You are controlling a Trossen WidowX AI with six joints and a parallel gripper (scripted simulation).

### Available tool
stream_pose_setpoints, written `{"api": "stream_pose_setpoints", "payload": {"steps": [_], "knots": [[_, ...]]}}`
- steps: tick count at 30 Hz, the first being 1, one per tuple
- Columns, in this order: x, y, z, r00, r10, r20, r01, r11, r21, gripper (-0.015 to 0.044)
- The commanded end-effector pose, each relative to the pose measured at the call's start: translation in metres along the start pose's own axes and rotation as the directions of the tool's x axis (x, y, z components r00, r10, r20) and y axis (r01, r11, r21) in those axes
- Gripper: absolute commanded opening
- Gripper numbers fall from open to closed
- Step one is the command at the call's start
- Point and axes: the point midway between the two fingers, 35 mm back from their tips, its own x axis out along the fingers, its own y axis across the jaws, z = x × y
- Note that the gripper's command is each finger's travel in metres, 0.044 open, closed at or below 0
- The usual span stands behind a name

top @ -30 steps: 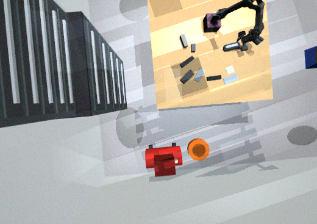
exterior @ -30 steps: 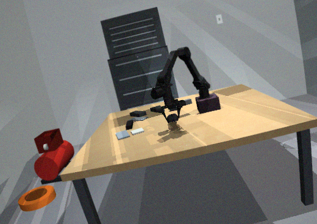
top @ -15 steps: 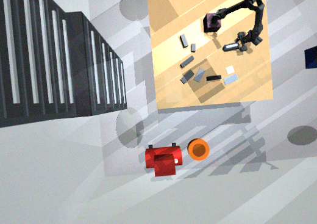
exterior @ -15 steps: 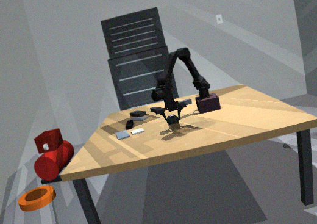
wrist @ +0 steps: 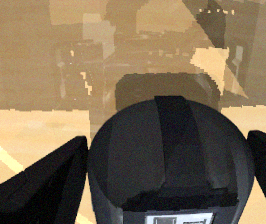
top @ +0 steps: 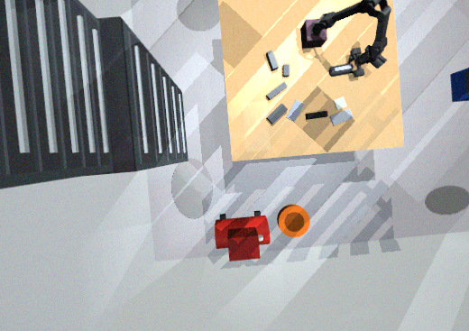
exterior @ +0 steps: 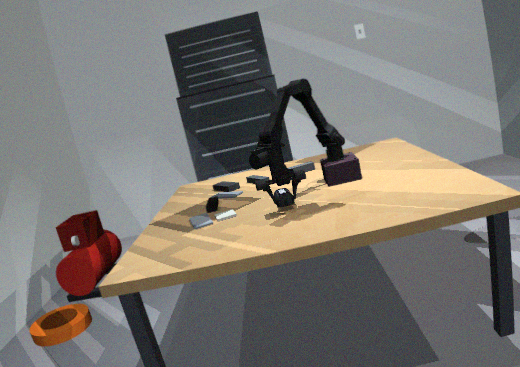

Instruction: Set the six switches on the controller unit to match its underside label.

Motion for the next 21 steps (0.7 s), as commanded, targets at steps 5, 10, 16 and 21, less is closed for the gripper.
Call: {"api": "stream_pose_setpoints", "payload": {"steps": [5, 10, 16, 21], "knots": [[0.0059, -0.0006, -0.0009, 1.0, -0.005, -0.004, 0.005, 1.0, 0.004, 0.0338], [0.0089, -0.0006, -0.0009, 1.0, -0.005, -0.004, 0.005, 1.0, 0.004, 0.0338], [0.0088, -0.0002, -0.0003, 1.0, -0.002, -0.001, 0.002, 1.0, 0.002, 0.0338], [0.0091, 0.0, 0.0, 1.0, -0.001, 0.001, 0.001, 1.0, 0.0, 0.039]]}}
